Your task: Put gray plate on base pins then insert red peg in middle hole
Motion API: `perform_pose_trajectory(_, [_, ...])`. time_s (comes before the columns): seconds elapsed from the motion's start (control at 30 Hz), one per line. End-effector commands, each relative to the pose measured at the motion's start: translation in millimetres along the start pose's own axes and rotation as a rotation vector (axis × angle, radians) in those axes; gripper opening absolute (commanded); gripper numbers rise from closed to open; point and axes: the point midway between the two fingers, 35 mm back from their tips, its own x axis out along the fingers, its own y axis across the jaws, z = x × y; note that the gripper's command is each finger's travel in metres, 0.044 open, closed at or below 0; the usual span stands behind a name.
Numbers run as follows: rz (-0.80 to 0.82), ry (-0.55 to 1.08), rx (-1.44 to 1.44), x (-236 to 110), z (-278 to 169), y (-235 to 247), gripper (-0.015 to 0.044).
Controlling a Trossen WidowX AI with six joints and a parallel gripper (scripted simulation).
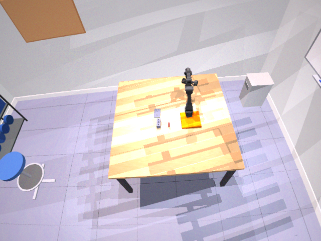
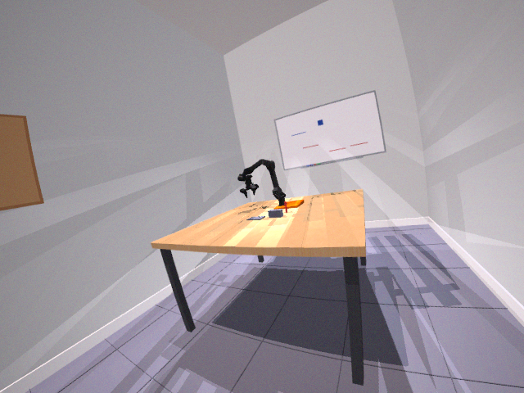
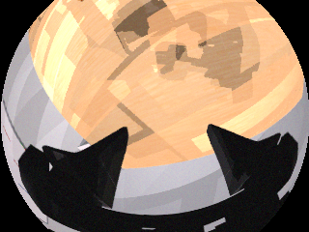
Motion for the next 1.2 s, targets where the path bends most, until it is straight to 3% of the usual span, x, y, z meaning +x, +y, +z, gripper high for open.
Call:
perform_pose_trajectory(0.0, [-0.003,-0.008,-0.008,0.1,-0.3,0.1,0.0426])
perform_pose_trajectory(0.23, [-0.155,-0.247,-0.243,1.1,-8.9,4.5,0.044])
perform_pose_trajectory(0.53, [-0.162,-0.252,-0.252,0.0,-7.7,-0.7,0.044])
perform_pose_trajectory(1.0, [-0.191,-0.229,-0.259,-40.2,68.4,-142.6,0.044])
perform_pose_trajectory(1.17, [-0.199,-0.249,-0.276,-61.5,124.3,-191.3,0.044])
